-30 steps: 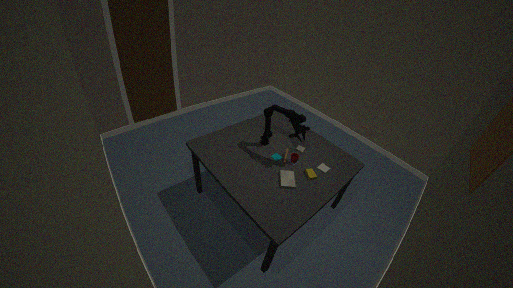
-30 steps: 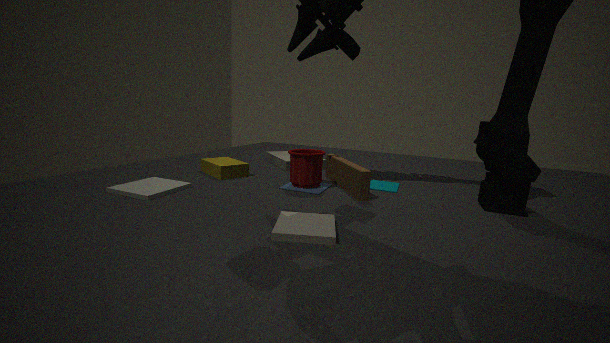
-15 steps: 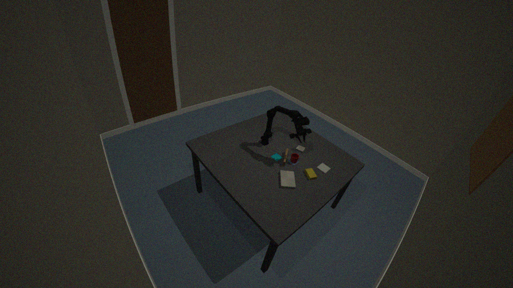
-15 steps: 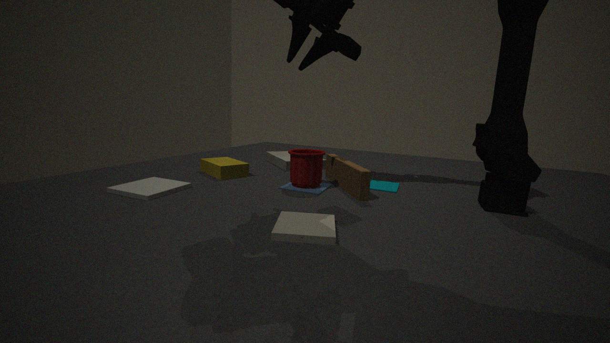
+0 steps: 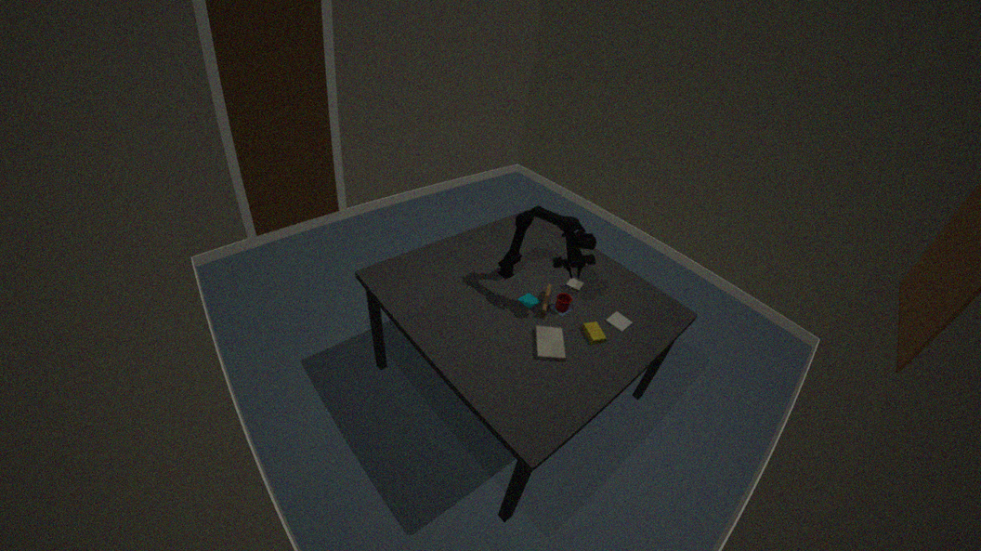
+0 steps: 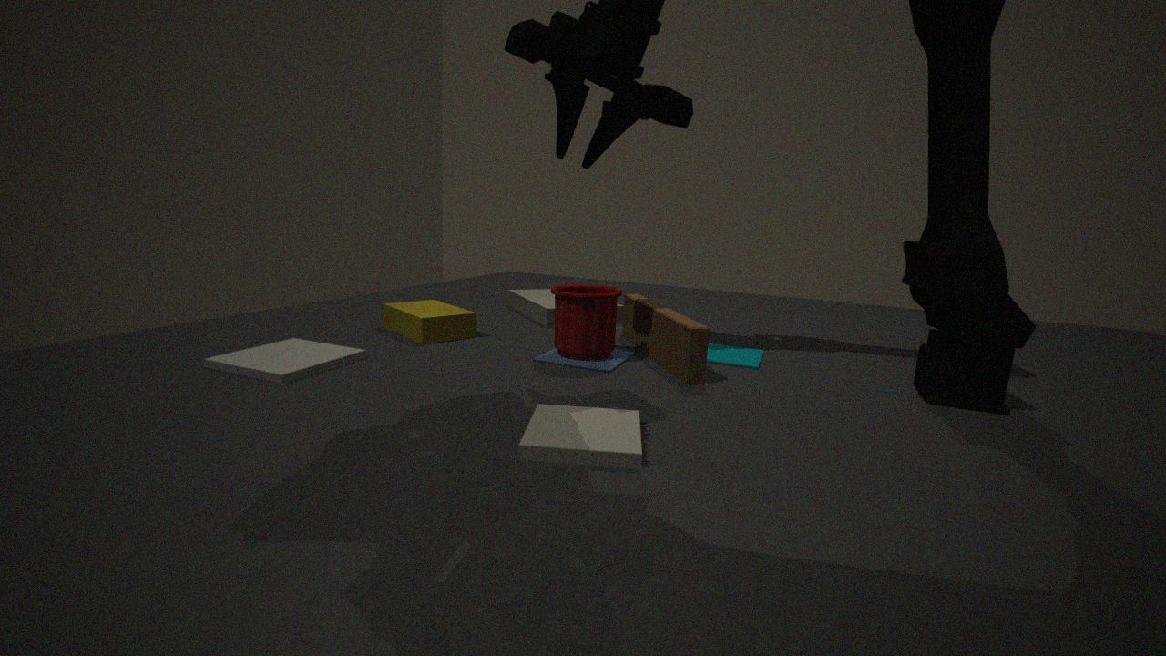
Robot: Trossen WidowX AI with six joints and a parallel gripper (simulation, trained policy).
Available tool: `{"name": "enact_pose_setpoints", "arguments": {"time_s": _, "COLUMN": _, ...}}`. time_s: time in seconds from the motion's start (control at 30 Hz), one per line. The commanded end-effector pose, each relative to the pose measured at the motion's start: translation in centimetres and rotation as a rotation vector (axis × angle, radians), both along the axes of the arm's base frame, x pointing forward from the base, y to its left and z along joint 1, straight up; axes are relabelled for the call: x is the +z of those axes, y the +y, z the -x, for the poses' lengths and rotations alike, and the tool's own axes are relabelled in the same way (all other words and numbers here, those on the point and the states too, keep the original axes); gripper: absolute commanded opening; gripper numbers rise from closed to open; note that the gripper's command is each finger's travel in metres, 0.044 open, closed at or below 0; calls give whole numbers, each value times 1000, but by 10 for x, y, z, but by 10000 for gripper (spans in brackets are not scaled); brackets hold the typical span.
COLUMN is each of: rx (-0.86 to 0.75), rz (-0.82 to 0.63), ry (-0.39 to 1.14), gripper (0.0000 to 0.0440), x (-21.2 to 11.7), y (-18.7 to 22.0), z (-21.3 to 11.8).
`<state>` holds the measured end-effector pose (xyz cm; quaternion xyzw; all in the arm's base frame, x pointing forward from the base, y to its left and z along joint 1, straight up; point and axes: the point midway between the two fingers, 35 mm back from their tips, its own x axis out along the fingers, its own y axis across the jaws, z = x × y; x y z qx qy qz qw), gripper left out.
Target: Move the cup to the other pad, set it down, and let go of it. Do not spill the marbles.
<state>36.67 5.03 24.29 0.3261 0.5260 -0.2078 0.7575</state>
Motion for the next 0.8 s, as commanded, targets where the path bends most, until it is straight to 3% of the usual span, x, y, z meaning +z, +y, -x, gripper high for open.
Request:
{"name": "enact_pose_setpoints", "arguments": {"time_s": 0.0, "rx": -20, "rz": 14, "ry": 70, "gripper": 133, "x": -13, "y": -3, "z": 2}}
{"name": "enact_pose_setpoints", "arguments": {"time_s": 0.77, "rx": -57, "rz": 96, "ry": 381, "gripper": 158, "x": -83, "y": -18, "z": 20}}
